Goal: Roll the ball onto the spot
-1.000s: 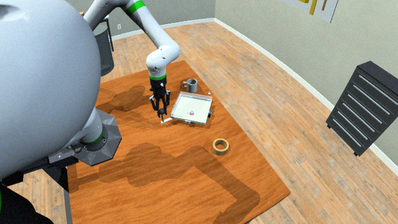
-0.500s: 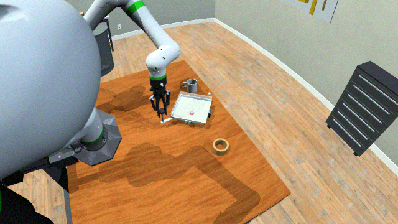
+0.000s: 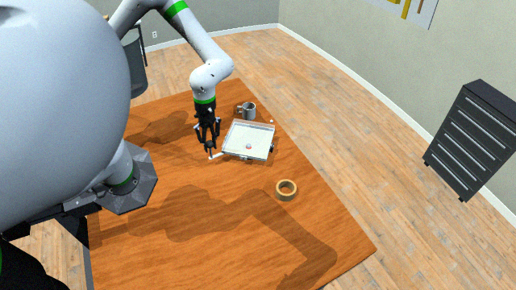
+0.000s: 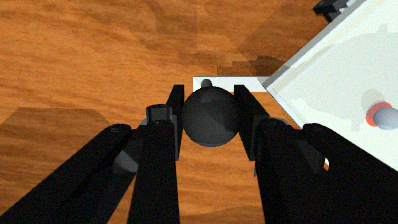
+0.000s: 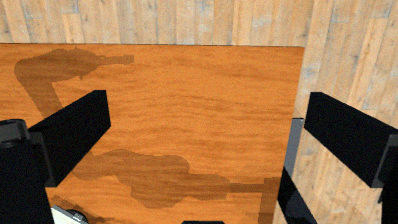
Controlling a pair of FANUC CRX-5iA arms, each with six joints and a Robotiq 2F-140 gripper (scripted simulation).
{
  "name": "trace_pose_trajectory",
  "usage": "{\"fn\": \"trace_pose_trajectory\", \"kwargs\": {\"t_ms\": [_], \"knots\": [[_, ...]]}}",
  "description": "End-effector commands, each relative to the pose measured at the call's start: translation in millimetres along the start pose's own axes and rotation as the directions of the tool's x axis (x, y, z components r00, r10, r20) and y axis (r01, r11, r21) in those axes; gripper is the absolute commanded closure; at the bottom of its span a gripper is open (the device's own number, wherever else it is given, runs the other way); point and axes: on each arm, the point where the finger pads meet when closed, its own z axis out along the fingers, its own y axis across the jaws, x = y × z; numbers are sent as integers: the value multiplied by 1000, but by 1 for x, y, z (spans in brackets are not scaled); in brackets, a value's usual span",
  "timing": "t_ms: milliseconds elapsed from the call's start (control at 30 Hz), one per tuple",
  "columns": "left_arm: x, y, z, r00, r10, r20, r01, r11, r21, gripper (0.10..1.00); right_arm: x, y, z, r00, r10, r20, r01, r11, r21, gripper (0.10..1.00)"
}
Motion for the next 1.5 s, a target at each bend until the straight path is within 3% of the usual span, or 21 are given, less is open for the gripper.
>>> {"fn": "trace_pose_trajectory", "kwargs": {"t_ms": [0, 1367, 1400, 1467], "knots": [[-1, 0, -1, 1000, 0, 1, 0, 1000, -1, 999, 0, 0, -1, 1000, 0, -2, 0, 1000, 0, 98], [-1, 0, -1, 1000, 0, 1, 0, 1000, -1, 999, 0, 0, -1, 1000, 0, -2, 0, 1000, 0, 98], [-1, 0, -1, 1000, 0, 1, 0, 1000, -1, 674, 0, 0, -1, 1000, 0, -2, 0, 1000, 0, 98], [-1, 0, -1, 1000, 0, 1, 0, 1000, -1, 674, 0, 0, -1, 1000, 0, -2, 0, 1000, 0, 98]]}}
